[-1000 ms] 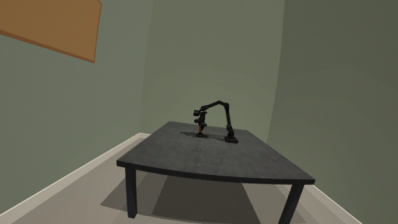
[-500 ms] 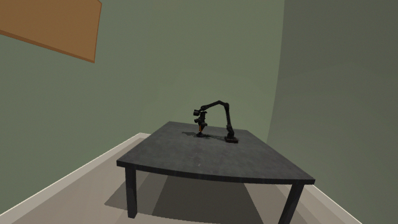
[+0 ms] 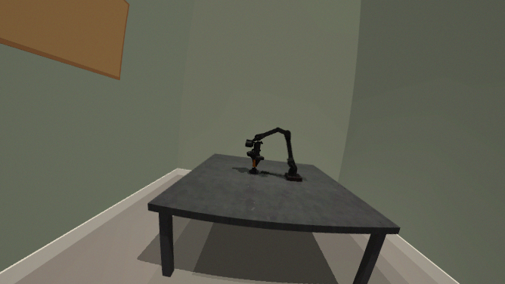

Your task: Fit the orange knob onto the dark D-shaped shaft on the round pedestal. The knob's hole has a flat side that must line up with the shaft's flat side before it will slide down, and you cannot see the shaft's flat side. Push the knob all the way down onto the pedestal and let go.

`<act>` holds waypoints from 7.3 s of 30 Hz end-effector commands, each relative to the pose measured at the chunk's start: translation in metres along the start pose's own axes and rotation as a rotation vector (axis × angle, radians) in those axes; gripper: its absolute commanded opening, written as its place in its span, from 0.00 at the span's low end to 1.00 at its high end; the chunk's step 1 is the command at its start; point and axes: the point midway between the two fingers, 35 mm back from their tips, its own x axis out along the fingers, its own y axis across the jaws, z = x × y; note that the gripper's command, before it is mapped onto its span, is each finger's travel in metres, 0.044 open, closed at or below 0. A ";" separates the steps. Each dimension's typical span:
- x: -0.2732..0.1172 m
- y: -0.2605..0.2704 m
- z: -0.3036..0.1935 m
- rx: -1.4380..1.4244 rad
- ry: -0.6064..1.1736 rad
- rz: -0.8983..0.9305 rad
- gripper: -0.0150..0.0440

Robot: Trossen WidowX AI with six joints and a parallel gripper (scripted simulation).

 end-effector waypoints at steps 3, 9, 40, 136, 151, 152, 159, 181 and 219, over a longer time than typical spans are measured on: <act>0.001 -0.001 0.000 -0.006 -0.001 -0.002 0.25; 0.001 -0.001 0.000 -0.006 -0.001 -0.002 0.25; 0.001 -0.001 0.000 -0.215 0.000 -0.002 0.25; 0.000 -0.001 0.000 -0.634 0.000 -0.002 0.25; -0.002 0.000 0.000 -0.634 0.000 -0.001 0.25; -0.002 0.000 0.000 -0.634 0.000 -0.001 0.25; -0.005 0.000 0.001 -0.720 0.000 -0.002 0.25; 0.001 0.000 0.000 -0.843 0.000 -0.001 0.25; 0.001 -0.001 0.001 -1.053 0.000 -0.001 0.25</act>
